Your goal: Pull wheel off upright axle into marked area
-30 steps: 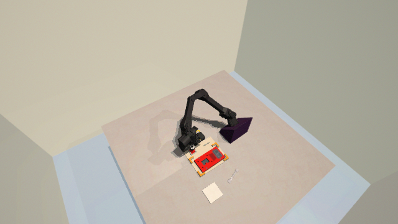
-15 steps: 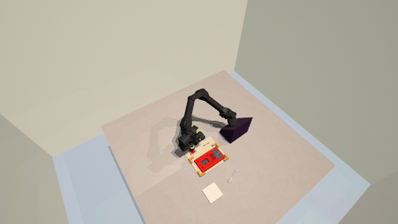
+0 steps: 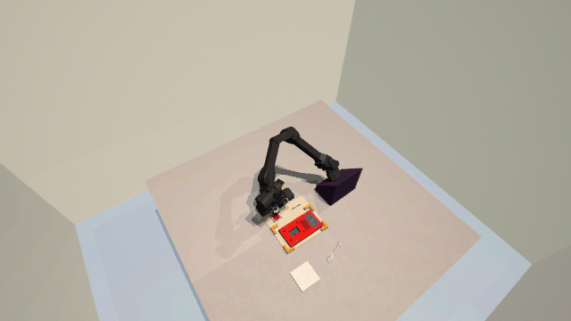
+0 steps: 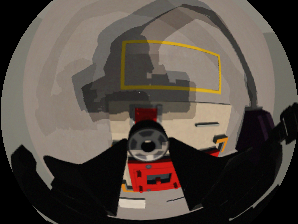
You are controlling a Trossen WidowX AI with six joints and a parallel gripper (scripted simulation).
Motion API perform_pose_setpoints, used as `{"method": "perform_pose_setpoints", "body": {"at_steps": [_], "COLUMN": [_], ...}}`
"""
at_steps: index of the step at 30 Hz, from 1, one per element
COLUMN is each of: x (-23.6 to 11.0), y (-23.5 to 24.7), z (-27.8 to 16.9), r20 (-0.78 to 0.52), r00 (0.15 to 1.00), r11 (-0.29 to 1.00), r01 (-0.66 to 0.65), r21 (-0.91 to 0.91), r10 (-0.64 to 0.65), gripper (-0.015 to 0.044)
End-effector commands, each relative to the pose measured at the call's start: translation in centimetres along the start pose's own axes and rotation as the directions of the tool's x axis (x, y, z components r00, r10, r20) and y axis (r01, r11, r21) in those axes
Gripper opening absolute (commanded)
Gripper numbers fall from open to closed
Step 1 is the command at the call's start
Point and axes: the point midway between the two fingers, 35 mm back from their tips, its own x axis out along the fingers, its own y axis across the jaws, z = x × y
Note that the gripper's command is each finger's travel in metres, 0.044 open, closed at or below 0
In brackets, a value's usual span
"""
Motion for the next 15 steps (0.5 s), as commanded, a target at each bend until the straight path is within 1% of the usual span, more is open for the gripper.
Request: {"method": "perform_pose_setpoints", "body": {"at_steps": [1,10,12,13,15], "x": [-0.3,-3.6,-3.7,-2.8,-2.9], "y": [0.0,-0.1,-0.1,-0.1,-0.3], "z": [0.0,0.0,-0.1,-0.1,0.4], "r20": [-0.005,-0.006,-0.006,-0.001,-0.001], "r00": [1.000,1.000,1.000,1.000,1.000], "r11": [1.000,1.000,1.000,1.000,1.000], "r01": [0.001,0.002,0.002,-0.001,-0.001], "r21": [0.006,0.005,0.005,-0.004,-0.003], "r10": [-0.001,-0.002,-0.002,0.001,0.001], "gripper": [0.0000,0.0000,0.0000,0.0000,0.0000]}}
